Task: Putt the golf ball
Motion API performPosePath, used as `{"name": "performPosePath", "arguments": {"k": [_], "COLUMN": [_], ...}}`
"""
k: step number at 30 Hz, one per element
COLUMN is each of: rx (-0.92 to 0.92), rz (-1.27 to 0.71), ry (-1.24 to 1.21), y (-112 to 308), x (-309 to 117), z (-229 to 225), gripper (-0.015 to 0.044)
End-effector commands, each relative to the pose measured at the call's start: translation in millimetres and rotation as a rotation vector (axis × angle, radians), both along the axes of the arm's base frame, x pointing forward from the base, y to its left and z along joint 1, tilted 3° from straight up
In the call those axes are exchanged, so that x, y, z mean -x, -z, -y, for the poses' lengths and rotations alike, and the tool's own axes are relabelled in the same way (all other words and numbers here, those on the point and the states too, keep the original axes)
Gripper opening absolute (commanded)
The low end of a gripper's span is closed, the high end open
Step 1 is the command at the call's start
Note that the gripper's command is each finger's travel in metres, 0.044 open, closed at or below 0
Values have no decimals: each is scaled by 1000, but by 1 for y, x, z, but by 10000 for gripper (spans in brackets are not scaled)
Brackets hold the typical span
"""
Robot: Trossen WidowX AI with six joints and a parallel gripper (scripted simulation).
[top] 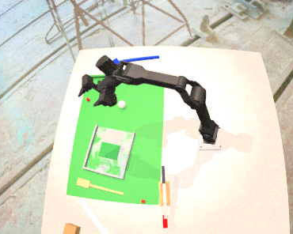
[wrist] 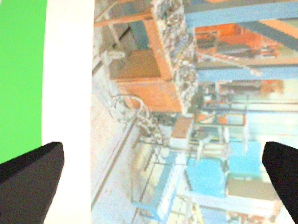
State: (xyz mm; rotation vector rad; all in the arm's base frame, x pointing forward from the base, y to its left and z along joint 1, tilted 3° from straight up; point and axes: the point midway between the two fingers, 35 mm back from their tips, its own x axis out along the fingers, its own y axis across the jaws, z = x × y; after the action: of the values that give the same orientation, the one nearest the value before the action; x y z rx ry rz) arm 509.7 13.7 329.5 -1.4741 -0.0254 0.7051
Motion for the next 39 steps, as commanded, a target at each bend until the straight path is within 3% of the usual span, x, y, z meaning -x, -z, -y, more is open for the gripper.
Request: {"name": "performPosePath", "arguments": {"k": [1, 13, 23, 39], "rx": [-44, 59, 429, 462], "rz": [-180, -725, -988, -994], "ry": [-13, -9, 88, 97], "y": [29, 116, 163, 189], "x": [21, 152, 306, 319], "z": [-54, -191, -215, -213], "gripper": [440, 440, 440, 440]}}
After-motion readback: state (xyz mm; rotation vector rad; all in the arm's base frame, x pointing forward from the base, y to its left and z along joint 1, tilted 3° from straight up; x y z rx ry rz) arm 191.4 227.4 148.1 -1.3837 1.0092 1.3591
